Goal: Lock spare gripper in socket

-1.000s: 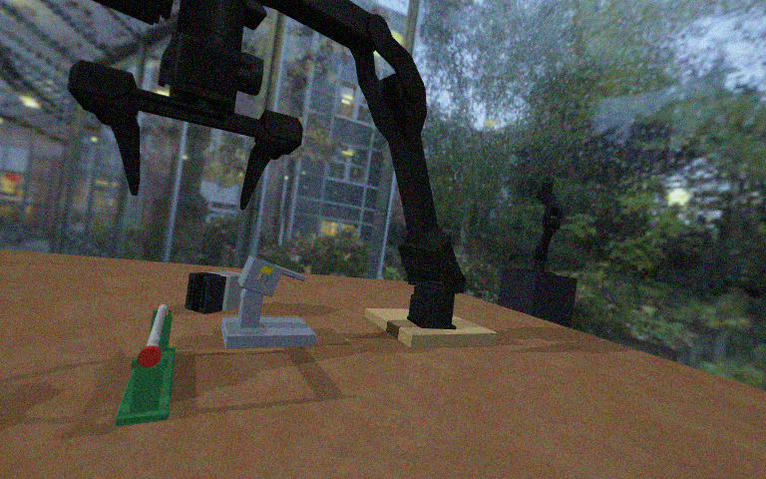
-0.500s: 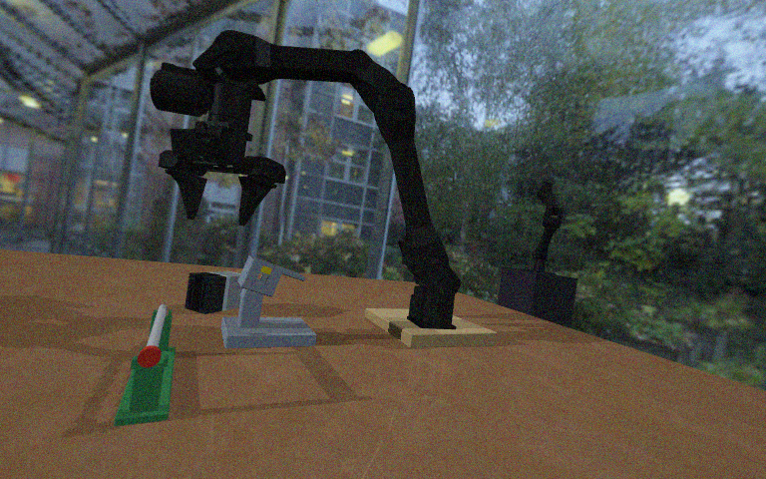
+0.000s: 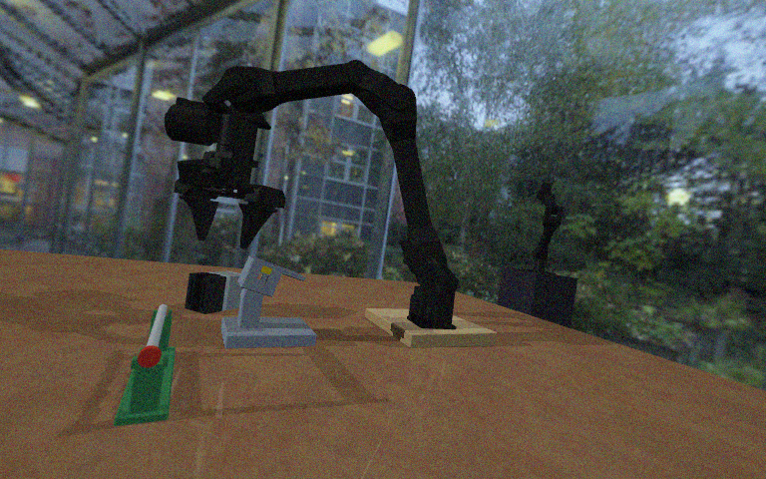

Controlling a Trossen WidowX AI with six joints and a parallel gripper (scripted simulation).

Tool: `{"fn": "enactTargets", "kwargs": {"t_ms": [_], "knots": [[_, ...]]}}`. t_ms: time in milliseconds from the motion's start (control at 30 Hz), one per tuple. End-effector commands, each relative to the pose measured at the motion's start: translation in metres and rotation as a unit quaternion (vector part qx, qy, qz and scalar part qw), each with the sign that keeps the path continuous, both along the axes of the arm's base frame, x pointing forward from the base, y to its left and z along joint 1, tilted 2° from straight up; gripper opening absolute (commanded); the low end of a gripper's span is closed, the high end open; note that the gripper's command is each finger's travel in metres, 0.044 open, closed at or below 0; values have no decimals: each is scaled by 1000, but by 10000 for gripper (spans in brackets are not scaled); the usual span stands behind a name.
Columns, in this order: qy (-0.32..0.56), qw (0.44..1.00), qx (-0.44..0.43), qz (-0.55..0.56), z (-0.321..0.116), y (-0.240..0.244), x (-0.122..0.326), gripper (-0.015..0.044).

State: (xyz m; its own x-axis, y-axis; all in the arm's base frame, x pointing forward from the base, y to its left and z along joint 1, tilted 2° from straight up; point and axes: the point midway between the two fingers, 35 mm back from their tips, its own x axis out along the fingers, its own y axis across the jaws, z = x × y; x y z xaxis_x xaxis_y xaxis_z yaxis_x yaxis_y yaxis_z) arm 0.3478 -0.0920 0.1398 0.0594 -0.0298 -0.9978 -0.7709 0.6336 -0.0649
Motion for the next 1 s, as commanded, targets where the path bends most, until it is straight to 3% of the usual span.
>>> {"fn": "enactTargets", "kwargs": {"t_ms": [0, 967], "knots": [[3, 1000, 1, -1, -21, -2, 0, 440], [3, 1000, 1, -1, -71, -6, 3, 440]]}}
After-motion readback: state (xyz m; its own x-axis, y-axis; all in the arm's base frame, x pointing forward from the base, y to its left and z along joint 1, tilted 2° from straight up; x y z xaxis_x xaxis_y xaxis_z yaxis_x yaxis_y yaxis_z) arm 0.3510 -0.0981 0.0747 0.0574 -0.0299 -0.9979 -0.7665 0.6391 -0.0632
